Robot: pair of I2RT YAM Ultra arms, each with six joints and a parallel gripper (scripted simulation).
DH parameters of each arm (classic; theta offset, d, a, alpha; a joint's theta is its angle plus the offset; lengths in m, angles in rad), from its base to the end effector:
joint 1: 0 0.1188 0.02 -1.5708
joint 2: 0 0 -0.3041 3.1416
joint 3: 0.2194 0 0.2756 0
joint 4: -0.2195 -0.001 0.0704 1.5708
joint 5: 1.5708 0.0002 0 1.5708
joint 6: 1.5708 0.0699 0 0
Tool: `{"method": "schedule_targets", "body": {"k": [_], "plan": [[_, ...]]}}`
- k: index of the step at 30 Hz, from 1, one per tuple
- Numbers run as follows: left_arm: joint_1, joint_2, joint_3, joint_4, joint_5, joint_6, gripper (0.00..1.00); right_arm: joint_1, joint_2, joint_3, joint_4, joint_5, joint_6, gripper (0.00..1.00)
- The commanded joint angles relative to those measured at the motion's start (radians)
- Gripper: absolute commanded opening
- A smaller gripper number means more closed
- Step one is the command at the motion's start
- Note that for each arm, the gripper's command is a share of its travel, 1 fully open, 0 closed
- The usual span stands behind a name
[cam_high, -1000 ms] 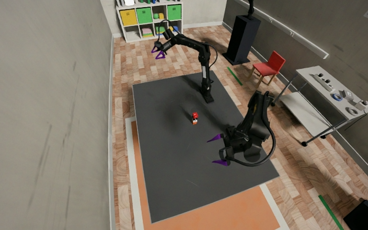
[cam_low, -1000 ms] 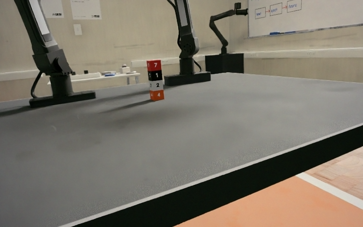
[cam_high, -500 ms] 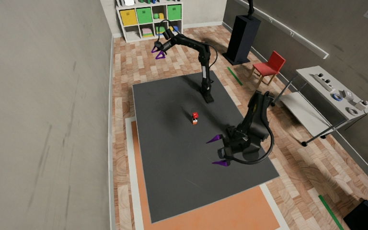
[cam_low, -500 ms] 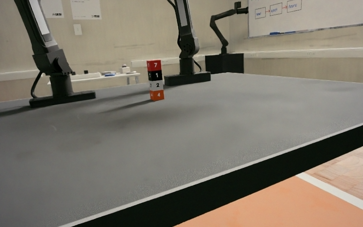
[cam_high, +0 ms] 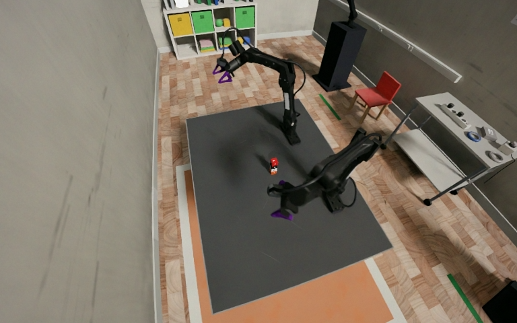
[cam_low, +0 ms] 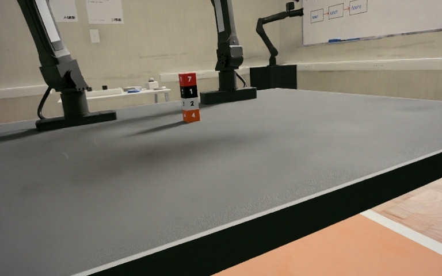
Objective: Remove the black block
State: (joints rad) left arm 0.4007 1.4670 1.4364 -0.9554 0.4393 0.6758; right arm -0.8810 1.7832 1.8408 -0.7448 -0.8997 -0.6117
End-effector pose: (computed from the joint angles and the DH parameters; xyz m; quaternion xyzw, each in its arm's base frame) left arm 0.3176 0.1034 0.3614 0.1904 0.9171 -0.0350 0.3485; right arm 0.3212 -0.3017 0.4190 -0.0749 0.8317 0.0272 0.5495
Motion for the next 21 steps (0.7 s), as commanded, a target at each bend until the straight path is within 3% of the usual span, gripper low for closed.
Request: {"method": "schedule_targets", "body": {"k": [1, 21], "plan": [[-0.110, -0.004, -0.050, 0.059, -0.122, 0.119, 1.00, 0.000, -0.006, 0.004, 0.003, -0.006, 0.000, 1.00], [-0.691, 0.020, -0.274, 0.237, -0.625, 0.516, 1.00, 0.000, -0.006, 0.004, 0.003, -0.006, 0.000, 1.00]]}}
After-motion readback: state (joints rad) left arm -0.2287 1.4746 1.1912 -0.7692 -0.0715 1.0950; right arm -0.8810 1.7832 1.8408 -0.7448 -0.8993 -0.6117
